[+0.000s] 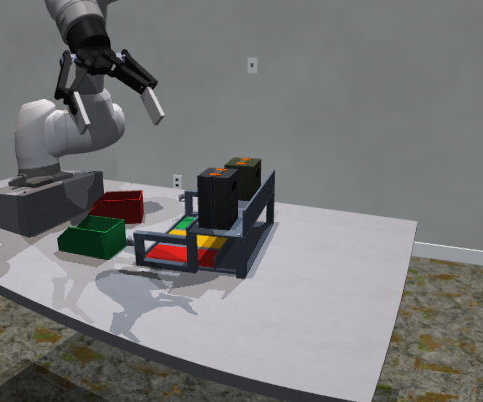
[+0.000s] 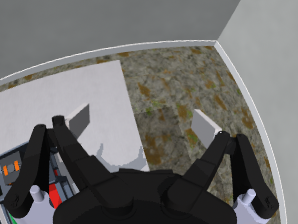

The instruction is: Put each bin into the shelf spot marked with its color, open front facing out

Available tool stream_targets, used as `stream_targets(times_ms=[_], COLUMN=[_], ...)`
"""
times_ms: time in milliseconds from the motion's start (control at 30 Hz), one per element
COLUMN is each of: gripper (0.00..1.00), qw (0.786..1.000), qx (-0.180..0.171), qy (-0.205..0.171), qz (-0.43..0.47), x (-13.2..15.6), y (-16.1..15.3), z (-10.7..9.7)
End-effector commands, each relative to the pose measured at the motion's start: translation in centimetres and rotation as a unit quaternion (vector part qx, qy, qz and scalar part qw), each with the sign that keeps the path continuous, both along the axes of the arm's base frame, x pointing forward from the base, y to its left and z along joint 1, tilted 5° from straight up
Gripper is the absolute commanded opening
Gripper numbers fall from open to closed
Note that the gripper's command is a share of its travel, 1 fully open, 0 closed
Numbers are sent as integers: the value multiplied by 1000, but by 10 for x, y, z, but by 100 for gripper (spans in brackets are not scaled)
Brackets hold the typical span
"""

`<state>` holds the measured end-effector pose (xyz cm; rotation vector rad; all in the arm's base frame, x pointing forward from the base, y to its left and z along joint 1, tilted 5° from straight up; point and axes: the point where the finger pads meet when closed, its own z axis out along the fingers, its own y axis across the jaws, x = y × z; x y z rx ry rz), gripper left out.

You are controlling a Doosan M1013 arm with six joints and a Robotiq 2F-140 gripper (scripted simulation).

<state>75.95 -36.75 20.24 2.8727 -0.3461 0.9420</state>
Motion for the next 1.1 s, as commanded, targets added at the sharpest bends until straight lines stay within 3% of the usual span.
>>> stream_targets(times_ms=[0, 667, 767, 1033, 1067], gripper=[100, 100, 100, 100, 100], qw=[1000, 1000, 1000, 994, 994], qx=[0, 2, 11, 51, 51], qy=[0, 2, 11, 73, 73], qz=[0, 3, 13, 65, 65], x=[0, 1, 4, 6, 6], y=[0, 5, 25, 132, 132], z=[0, 1, 4, 22, 22])
